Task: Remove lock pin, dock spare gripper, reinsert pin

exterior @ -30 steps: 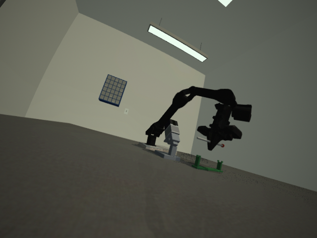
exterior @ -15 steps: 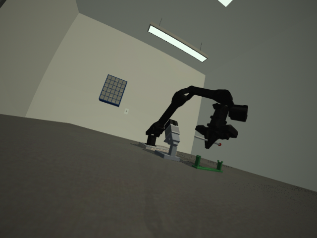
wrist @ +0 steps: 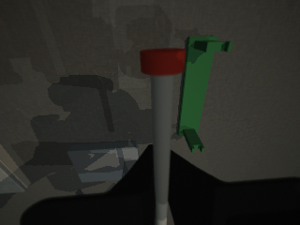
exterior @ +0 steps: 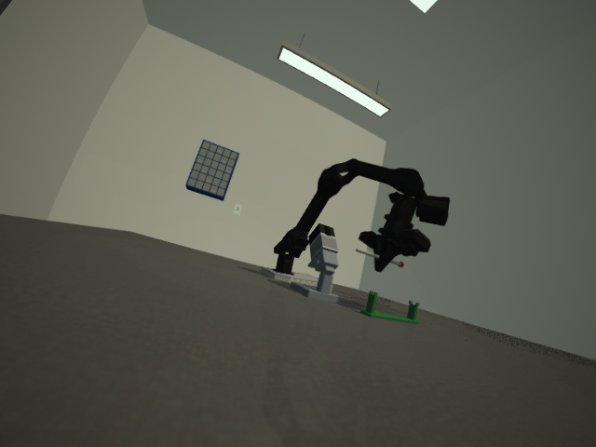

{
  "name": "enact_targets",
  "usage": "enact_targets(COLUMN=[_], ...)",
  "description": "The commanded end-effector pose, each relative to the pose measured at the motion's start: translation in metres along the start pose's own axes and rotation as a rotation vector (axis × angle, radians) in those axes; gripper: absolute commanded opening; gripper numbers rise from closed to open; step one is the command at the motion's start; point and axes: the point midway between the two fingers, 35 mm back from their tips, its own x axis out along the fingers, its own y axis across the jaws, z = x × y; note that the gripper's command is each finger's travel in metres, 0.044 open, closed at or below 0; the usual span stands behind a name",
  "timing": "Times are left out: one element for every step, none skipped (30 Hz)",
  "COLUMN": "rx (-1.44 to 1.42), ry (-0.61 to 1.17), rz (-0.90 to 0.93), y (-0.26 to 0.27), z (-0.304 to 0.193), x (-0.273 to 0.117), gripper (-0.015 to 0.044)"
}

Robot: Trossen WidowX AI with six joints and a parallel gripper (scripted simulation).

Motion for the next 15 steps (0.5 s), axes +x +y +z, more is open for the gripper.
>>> enact_targets(rx=[0.005,0.005,0.005,0.005,0.004,0.004,0.004,0.004,0.004,0.003,0.003,0.003,0.003,0.003,0.002], ry=[-0.008,-0.008,-0.008,-0.009,-0.009,-0.009,-0.009,-0.009,-0.009,-0.009,-0.01,-0.01,-0.01,-0.01,-0.01], rz=[-0.001,-0.001,-0.001,-0.001,-0.001,0.0,0.0,0.0,0.0,0.0,0.001,0.001,0.001,0.001,0.002], y=[0.011,0.013,0.016,0.019,0.022,0.025,0.028,0.031,0.034,0.036,0.039,0.042,0.045,0.048,0.05], z=[0.0,0.0,-0.001,-0.001,-0.001,-0.001,-0.002,-0.002,-0.002,-0.002,-0.003,-0.003,-0.003,-0.004,-0.004], x=[-0.003,-0.003,-0.004,-0.004,-0.004,-0.004,-0.005,-0.005,-0.005,-0.005,-0.005,-0.005,-0.005,-0.005,-0.005], gripper=[0.0,0.0,0.0,0.0,0.0,0.0,0.0,0.0,0.0,0.0,0.0,0.0,0.0,0.0,0.0])
